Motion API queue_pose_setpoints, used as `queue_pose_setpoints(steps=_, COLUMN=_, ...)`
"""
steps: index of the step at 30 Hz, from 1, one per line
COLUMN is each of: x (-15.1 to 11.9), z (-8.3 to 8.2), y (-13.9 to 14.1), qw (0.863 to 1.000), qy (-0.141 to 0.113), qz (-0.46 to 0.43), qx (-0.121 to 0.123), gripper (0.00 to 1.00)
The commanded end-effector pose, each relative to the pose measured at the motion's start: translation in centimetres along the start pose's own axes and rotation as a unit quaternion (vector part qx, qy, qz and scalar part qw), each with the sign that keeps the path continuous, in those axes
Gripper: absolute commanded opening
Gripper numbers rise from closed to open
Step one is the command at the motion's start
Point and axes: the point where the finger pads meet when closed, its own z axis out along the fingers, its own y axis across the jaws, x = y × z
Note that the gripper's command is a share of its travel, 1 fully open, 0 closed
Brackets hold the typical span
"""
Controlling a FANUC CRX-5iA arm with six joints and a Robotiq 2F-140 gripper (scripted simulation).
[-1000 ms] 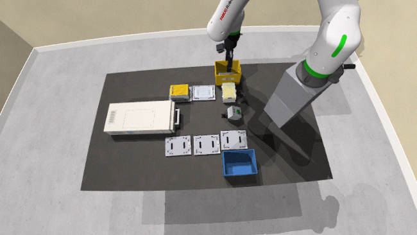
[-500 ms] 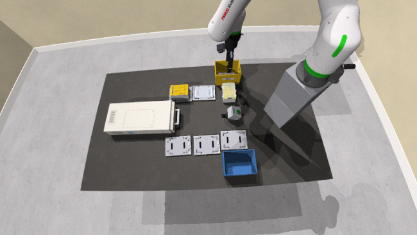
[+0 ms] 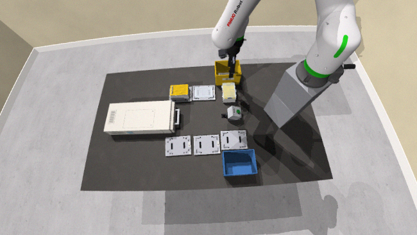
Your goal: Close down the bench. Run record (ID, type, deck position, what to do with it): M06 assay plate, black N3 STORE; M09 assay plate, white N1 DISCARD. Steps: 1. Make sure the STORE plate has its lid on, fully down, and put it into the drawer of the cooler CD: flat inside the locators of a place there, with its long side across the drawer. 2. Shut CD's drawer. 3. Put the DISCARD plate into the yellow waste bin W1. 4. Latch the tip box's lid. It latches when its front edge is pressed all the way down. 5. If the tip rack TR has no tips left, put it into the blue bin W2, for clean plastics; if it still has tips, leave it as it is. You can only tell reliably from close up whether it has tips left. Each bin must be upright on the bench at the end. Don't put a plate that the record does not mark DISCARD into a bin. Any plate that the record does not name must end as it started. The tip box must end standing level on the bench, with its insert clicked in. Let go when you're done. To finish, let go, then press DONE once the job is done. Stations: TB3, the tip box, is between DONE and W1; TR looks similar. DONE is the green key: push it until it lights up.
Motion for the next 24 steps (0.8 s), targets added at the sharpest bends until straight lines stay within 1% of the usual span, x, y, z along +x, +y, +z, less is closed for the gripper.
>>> queue_pose_setpoints(steps=1, x=-0.1, z=-0.2, y=-1.3, qw=1.0, qy=0.0, qz=0.0, qx=-0.001, gripper=0.62)
queue_pose_setpoints(steps=2, x=-0.1, z=-0.2, y=-1.3, qw=1.0, qy=0.0, qz=0.0, qx=-0.001, gripper=0.62)
queue_pose_setpoints(steps=7, x=-0.4, z=-0.5, y=-3.2, qw=1.0, qy=0.0, qz=0.0, qx=-0.001, gripper=0.59)
queue_pose_setpoints(steps=8, x=-0.5, z=-0.5, y=-3.6, qw=1.0, qy=0.0, qz=0.0, qx=-0.001, gripper=0.1)
queue_pose_setpoints(steps=17, x=-1.0, z=-1.0, y=-7.2, qw=1.0, qy=0.0, qz=0.0, qx=-0.001, gripper=0.1)
queue_pose_setpoints(steps=19, x=-1.0, z=-1.0, y=-7.2, qw=1.0, qy=0.0, qz=0.0, qx=-0.001, gripper=0.1)
queue_pose_setpoints(steps=24, x=-1.3, z=-1.3, y=-9.1, qw=1.0, qy=0.0, qz=0.0, qx=-0.001, gripper=0.1)
